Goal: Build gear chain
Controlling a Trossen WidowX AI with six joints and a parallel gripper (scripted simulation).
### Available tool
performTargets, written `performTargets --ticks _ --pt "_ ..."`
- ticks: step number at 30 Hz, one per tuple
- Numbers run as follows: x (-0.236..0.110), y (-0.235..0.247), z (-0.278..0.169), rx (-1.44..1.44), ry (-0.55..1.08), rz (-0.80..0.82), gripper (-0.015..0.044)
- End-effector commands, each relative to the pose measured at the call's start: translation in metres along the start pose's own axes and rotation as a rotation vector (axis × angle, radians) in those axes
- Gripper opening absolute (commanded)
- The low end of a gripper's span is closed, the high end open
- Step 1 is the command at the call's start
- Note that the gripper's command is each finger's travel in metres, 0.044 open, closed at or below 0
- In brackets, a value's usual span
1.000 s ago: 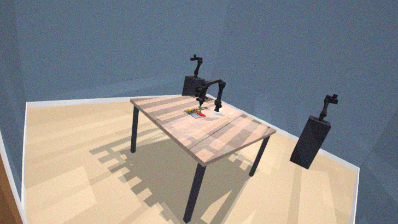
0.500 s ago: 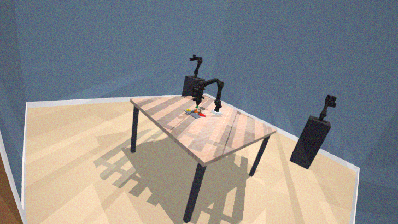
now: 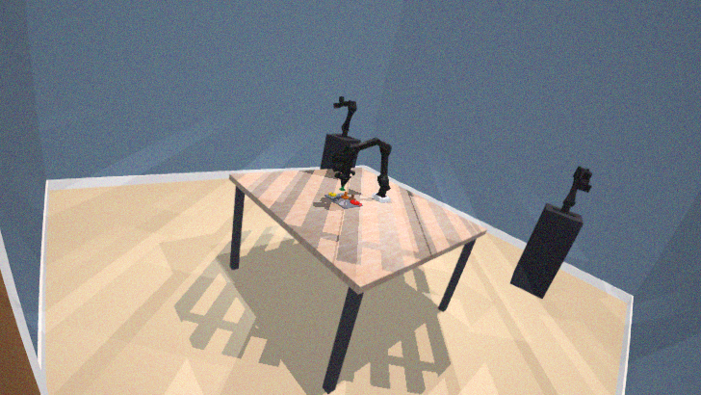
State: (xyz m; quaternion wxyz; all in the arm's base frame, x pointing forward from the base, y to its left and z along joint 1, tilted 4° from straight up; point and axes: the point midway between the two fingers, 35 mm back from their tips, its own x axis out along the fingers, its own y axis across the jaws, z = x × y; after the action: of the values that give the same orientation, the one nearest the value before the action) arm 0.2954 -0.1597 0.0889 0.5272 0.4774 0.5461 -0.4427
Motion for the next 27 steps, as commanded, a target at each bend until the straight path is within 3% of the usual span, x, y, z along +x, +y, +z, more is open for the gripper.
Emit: performTargets --ticks 1,12,27 --pt "0.0034 -0.0030 0.0122 -0.003 -0.006 0.001 0.0000" --pt "0.0039 -0.0042 0.0169 -0.045 -0.007 0.001 0.0000" --pt "0.0038 -0.0038 0.0167 -0.426 -0.007 0.000 0.0000"
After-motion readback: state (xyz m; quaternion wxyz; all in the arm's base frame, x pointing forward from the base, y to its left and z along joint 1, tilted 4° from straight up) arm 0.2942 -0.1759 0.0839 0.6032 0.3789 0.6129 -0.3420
